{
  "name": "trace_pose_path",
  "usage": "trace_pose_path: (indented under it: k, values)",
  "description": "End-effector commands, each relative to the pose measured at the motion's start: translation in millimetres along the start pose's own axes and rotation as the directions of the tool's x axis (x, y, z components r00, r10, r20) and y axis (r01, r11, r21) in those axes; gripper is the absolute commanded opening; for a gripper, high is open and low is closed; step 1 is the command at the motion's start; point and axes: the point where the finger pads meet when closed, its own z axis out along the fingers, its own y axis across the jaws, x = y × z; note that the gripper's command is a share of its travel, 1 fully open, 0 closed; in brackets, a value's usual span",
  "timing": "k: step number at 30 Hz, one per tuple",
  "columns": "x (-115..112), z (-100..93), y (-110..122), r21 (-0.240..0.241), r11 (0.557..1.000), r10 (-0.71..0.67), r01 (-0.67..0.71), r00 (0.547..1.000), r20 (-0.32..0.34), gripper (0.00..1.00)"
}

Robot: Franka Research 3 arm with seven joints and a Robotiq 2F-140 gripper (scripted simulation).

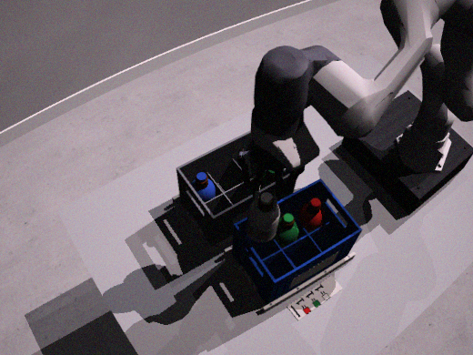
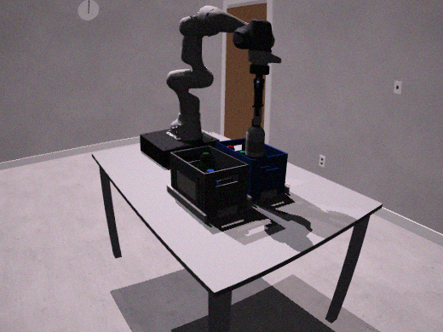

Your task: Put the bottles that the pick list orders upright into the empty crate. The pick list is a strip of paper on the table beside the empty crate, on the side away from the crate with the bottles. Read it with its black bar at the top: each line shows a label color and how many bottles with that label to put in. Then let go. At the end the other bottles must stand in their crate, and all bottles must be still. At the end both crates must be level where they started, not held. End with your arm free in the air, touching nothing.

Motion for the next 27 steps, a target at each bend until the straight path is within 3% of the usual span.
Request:
trace_pose_path:
  k: [1,27]
  values:
    - [3.1,-1.0,3.5,-0.014,1.0,0.002,-0.003,1.0,-0.009,0.0]
    - [3.9,23.0,5.0,-0.014,1.0,0.002,-0.003,1.0,-0.009,0.0]
